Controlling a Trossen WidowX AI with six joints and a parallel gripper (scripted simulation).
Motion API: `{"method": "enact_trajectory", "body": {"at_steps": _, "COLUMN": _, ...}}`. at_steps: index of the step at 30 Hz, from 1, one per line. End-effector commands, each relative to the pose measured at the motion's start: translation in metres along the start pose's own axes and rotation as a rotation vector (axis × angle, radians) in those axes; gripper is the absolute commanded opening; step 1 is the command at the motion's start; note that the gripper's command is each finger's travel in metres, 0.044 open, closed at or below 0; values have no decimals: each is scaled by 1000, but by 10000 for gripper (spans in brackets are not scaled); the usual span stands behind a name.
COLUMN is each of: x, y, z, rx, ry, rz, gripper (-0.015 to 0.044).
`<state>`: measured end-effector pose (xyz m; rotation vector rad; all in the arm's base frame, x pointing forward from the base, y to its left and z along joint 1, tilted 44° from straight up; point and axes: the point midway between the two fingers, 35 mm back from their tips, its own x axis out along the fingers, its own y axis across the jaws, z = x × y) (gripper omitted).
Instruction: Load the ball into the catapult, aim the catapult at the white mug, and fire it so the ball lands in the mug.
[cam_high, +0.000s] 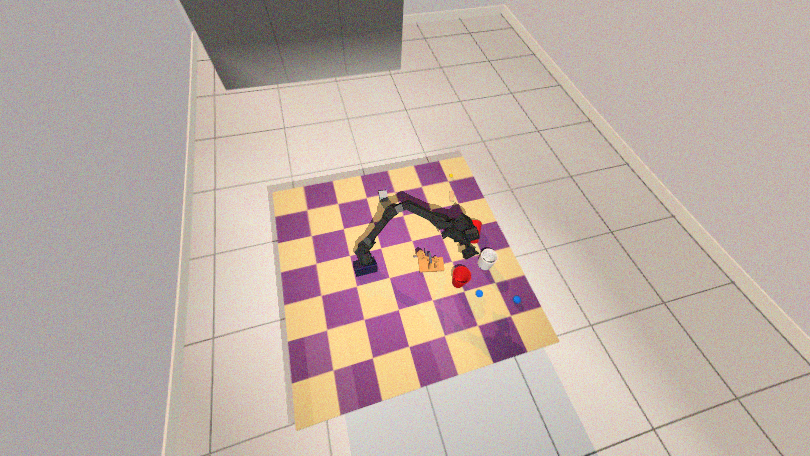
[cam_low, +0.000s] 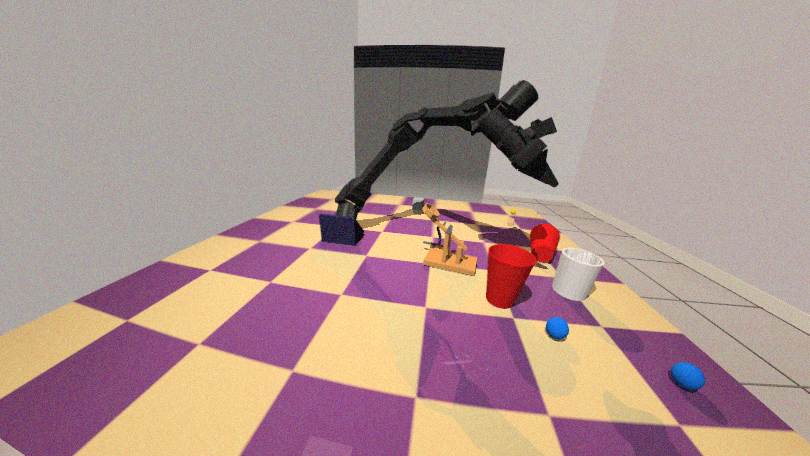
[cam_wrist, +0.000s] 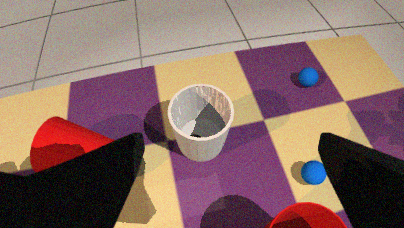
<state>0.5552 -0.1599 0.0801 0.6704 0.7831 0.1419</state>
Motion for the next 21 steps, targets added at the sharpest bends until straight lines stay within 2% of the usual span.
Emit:
{"method": "enact_trajectory", "body": {"at_steps": 1, "x": -1, "y": 2, "z": 1, "rx": 1, "ry": -2, "rz": 6, "gripper": 440}}
{"method": "enact_trajectory", "body": {"at_steps": 21, "x": 0, "y": 0, "z": 0, "rx": 0, "ry": 0, "rz": 0, "gripper": 440}}
